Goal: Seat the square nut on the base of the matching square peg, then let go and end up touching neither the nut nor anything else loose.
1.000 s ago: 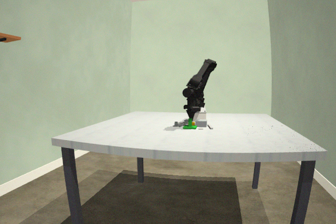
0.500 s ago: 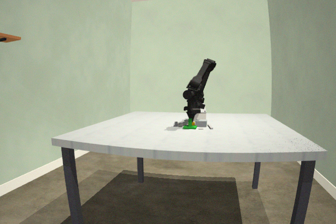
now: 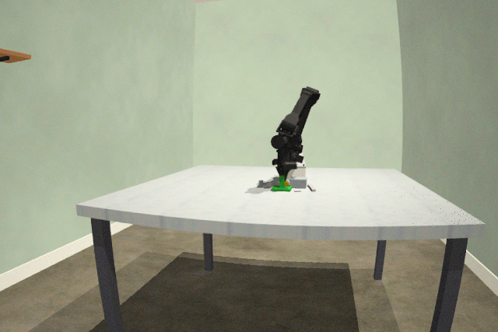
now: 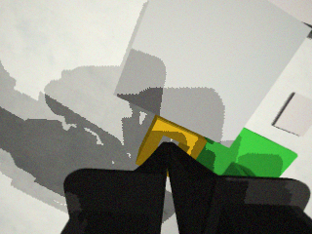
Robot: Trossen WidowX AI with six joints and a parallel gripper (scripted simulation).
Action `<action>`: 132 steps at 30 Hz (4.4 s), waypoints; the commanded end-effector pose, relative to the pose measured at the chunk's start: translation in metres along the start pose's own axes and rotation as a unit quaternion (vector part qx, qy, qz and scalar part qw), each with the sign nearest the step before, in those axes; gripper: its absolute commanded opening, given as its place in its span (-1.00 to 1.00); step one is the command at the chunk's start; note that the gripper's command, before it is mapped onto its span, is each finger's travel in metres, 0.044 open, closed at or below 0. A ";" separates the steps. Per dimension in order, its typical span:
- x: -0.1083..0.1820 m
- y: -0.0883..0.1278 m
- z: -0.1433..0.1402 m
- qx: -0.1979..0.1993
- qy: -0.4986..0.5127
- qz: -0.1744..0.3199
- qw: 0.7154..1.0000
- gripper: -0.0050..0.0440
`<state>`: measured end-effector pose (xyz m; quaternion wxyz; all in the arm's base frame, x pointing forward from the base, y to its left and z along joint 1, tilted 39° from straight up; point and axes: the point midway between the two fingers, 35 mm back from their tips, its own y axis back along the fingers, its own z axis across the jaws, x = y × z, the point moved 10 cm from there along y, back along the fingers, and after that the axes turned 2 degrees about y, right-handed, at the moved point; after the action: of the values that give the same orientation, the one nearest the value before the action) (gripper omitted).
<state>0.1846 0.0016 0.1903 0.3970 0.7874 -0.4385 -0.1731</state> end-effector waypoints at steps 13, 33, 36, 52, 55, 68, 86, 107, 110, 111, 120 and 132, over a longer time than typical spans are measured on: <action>0.000 0.001 0.008 0.000 0.000 -0.001 1.000 -0.80; 0.000 0.001 0.015 0.000 0.000 -0.001 1.000 -0.80; -0.001 0.001 0.016 0.000 0.000 -0.001 1.000 -0.80; -0.001 0.001 0.022 0.000 0.000 -0.001 1.000 -0.80; -0.001 0.001 0.023 0.000 0.000 -0.001 1.000 -0.80; -0.001 0.001 0.028 0.000 0.000 -0.001 1.000 -0.80; -0.001 0.001 0.034 0.000 0.000 -0.001 1.000 -0.80; 0.000 0.051 0.034 0.000 0.000 -0.001 1.000 -0.80; 0.000 0.051 0.034 0.000 0.000 -0.001 1.000 -0.80; 0.000 0.051 0.034 0.000 0.000 -0.001 1.000 -0.80; 0.000 0.051 0.034 0.000 -0.032 -0.001 0.999 -0.80; 0.000 0.050 0.034 -0.001 -0.344 -0.001 0.939 -0.80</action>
<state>0.1358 -0.0292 0.2082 0.2480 0.6997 -0.5359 -0.4023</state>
